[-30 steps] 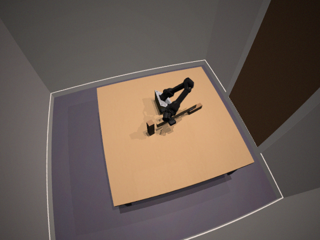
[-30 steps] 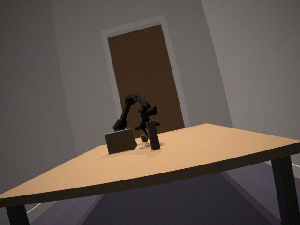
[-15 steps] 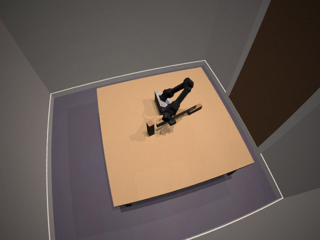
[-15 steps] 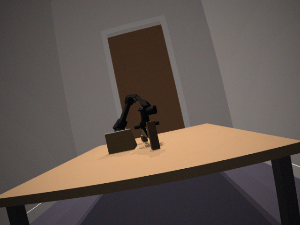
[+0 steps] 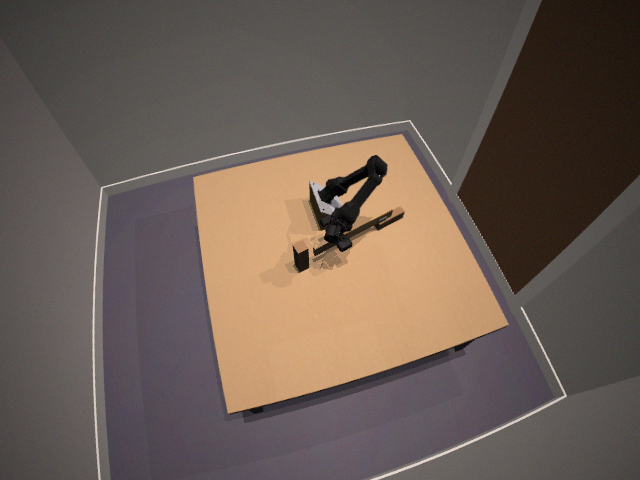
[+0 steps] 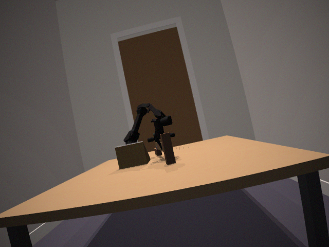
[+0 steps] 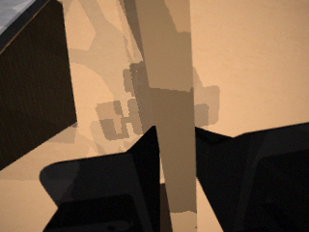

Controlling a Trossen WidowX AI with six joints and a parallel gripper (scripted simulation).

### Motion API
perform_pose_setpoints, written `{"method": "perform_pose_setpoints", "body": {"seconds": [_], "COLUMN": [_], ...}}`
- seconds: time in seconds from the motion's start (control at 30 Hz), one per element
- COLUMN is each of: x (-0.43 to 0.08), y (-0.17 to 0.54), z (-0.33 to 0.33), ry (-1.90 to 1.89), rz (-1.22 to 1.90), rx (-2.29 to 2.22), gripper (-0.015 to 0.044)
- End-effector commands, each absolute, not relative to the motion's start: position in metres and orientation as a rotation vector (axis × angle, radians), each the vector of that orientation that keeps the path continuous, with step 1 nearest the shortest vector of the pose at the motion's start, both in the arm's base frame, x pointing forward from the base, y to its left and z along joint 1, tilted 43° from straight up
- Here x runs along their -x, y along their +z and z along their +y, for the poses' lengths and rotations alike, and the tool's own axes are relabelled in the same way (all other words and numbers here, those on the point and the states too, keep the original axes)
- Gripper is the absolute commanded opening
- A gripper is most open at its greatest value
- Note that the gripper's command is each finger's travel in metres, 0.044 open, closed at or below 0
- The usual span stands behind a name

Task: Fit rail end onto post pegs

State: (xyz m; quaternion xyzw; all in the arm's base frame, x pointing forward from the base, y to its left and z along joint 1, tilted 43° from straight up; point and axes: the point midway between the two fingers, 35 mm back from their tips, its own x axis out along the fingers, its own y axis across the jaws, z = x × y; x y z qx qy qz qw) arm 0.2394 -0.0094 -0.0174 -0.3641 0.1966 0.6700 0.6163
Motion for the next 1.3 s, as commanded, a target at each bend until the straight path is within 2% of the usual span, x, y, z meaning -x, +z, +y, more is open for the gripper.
{"method": "perform_pose_setpoints", "body": {"seconds": [0.0, 1.27], "x": [-0.239, -0.2383], "y": [-0.0181, -0.019], "z": [-0.0093, -0.0125], "ry": [1.54, 1.54], "rz": [0.458, 0.459], "rx": [0.835, 0.835], "gripper": [0.0, 0.0]}}
